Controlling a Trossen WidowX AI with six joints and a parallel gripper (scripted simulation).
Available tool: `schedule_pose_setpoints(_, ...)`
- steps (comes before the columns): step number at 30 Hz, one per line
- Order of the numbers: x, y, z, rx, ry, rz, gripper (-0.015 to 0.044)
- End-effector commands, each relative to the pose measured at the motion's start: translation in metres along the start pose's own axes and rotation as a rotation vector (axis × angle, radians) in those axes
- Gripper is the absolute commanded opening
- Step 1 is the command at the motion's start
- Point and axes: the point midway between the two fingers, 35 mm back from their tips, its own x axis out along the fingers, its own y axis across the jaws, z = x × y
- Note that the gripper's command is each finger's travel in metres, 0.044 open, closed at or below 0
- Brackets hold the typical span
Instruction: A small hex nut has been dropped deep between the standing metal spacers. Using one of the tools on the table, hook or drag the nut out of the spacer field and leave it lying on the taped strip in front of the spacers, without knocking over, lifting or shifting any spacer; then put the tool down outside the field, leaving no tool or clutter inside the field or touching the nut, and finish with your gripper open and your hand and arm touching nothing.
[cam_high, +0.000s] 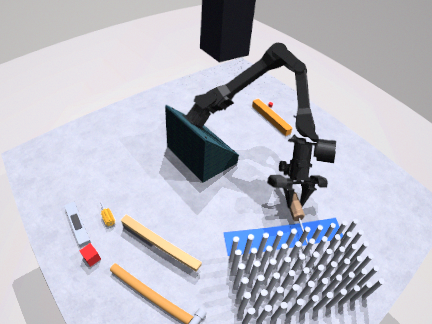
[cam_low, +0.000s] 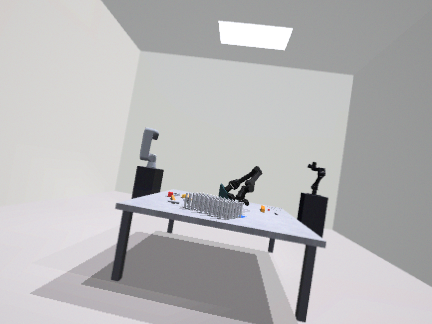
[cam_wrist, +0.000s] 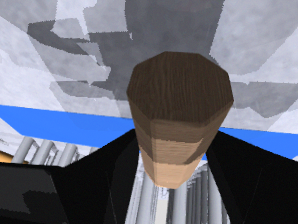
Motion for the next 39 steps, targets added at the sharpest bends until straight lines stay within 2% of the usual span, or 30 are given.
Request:
schedule_pose_setpoints(1, 0.002, -0.001, -0.004, -0.003, 0.004, -0.004, 0.0000)
schedule_pose_setpoints(39, 0.020, 0.000, -0.018, -0.002, 0.005, -0.005, 0.0000)
